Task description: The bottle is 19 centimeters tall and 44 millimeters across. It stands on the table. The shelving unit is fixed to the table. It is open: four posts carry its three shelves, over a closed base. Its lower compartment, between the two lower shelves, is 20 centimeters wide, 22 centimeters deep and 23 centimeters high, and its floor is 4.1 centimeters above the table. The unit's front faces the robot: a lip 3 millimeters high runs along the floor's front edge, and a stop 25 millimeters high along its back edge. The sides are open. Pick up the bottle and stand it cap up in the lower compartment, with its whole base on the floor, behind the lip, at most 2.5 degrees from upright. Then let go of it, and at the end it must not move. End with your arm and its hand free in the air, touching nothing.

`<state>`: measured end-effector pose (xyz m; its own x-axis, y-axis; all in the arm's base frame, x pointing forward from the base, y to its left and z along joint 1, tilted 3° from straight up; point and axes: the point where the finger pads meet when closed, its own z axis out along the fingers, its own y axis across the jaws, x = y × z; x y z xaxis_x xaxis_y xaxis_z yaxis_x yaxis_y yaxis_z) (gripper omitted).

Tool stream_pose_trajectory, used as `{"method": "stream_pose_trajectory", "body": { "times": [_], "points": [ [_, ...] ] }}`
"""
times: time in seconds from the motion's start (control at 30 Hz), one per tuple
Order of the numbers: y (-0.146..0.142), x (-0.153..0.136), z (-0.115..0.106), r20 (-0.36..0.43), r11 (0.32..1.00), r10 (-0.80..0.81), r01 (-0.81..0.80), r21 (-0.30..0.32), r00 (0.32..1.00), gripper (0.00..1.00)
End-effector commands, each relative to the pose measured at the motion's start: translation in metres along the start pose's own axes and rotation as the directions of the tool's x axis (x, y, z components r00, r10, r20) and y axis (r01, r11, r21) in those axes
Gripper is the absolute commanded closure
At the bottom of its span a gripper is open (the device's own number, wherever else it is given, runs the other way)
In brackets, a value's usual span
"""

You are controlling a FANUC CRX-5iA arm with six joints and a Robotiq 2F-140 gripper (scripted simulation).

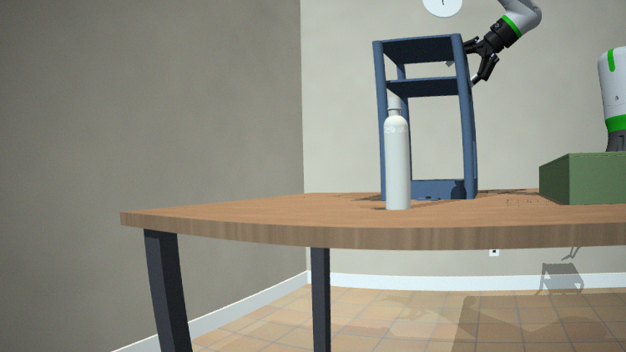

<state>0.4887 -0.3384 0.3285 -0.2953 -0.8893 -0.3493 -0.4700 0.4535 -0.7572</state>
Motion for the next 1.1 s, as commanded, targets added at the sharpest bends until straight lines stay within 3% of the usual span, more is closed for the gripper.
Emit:
{"method": "stream_pose_trajectory", "body": {
  "times": [0.0, 0.23, 0.37, 0.47, 0.57, 0.83, 1.07],
  "points": [
    [-0.027, -0.016, -0.028, -0.019, 1.000, 0.008, -0.008, -0.005, 1.000, 0.00],
    [-0.035, -0.020, -0.037, -0.024, 1.000, 0.011, -0.011, -0.003, 1.000, 0.00],
    [-0.074, -0.041, -0.064, -0.020, 1.000, 0.009, -0.009, -0.004, 1.000, 0.00],
    [-0.081, -0.045, -0.070, -0.020, 1.000, 0.009, -0.009, -0.004, 1.000, 0.00],
    [-0.106, -0.059, -0.092, -0.024, 1.000, 0.011, -0.011, -0.003, 1.000, 0.00],
    [-0.106, -0.065, -0.089, -0.017, 1.000, 0.008, -0.008, -0.017, 1.000, 0.00],
    [-0.092, -0.112, -0.060, 0.035, 0.991, -0.015, 0.020, -0.131, 0.999, 0.00]
  ]
}}
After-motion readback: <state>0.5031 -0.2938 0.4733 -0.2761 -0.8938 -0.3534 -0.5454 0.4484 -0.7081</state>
